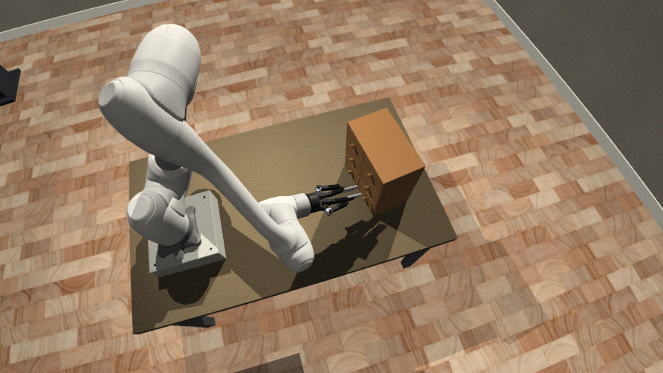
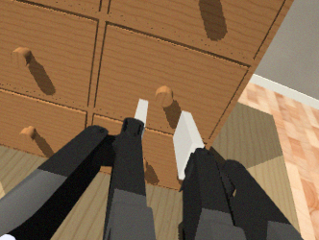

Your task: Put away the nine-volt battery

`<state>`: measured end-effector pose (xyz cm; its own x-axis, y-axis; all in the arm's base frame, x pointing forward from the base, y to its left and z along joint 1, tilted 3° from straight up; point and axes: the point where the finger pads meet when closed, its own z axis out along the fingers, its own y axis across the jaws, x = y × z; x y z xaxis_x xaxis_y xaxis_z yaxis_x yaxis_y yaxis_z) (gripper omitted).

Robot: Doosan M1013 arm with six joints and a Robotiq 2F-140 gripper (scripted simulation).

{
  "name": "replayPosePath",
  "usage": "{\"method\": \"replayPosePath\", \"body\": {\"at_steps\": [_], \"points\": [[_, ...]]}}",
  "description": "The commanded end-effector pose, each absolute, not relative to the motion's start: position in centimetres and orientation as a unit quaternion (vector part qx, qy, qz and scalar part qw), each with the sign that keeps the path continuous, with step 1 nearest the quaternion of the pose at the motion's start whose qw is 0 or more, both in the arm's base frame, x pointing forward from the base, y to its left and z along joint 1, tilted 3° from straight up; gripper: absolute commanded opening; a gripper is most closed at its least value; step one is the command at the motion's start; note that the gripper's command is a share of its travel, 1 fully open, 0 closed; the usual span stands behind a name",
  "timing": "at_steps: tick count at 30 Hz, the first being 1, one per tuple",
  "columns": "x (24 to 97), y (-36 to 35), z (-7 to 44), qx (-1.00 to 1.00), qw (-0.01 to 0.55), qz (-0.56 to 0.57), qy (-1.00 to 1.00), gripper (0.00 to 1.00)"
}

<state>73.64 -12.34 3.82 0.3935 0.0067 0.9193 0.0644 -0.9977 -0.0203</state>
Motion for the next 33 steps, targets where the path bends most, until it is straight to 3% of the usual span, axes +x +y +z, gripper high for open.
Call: {"method": "replayPosePath", "body": {"at_steps": [1, 33], "points": [[74.09, -12.31, 3.66, -0.834, 0.026, -0.550, -0.021, 0.20], [74.46, -12.28, 3.53, -0.834, 0.026, -0.550, -0.021, 0.20]]}}
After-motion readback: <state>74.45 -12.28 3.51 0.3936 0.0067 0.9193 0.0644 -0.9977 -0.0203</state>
